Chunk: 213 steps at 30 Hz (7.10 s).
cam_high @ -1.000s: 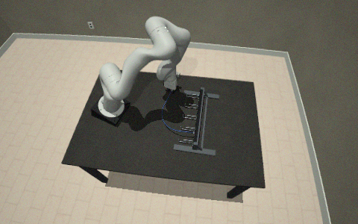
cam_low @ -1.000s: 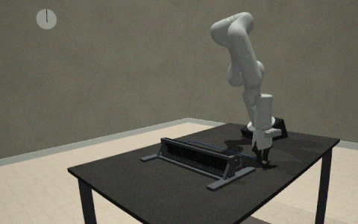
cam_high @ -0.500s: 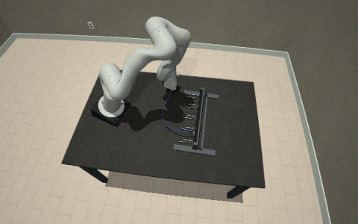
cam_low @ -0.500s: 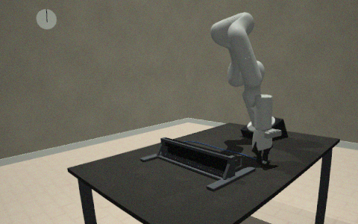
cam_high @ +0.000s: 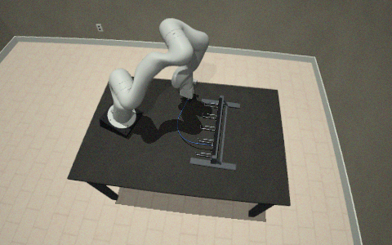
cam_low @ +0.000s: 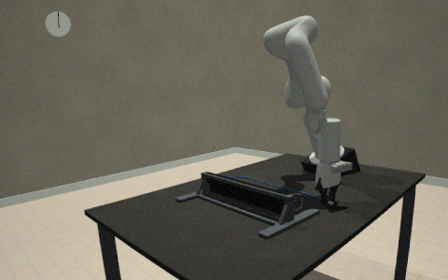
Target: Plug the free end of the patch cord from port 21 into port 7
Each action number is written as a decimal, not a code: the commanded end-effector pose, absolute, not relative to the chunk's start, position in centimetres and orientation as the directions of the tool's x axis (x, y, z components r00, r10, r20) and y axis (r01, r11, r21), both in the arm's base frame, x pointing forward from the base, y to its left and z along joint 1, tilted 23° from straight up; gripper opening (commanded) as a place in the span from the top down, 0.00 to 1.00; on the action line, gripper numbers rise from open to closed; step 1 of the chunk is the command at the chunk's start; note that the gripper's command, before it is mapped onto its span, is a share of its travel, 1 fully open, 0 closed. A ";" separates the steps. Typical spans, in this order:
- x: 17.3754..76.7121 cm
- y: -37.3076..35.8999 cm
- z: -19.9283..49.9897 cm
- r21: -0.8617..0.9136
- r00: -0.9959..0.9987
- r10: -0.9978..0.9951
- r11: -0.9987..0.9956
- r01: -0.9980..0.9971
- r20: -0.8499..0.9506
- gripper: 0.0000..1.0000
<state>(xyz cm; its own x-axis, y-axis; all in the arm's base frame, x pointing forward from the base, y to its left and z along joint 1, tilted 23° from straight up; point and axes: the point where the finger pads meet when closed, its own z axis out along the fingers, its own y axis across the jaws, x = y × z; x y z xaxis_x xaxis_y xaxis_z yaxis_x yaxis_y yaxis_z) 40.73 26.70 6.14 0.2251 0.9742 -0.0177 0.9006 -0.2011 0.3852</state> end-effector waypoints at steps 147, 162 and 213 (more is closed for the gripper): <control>41.2 24.6 14.1 0.462 0.503 0.863 -0.461 0.758 0.037 1.00; 44.4 21.3 17.0 0.524 0.771 0.623 -0.703 0.480 0.131 1.00; 50.4 15.3 22.3 0.525 0.939 0.004 -0.830 -0.188 0.343 1.00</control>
<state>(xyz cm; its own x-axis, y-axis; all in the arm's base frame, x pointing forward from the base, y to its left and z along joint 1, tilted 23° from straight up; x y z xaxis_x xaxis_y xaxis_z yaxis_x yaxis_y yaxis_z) 50.33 15.22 22.18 0.9398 0.0049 0.3416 -0.1869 -0.8296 0.5262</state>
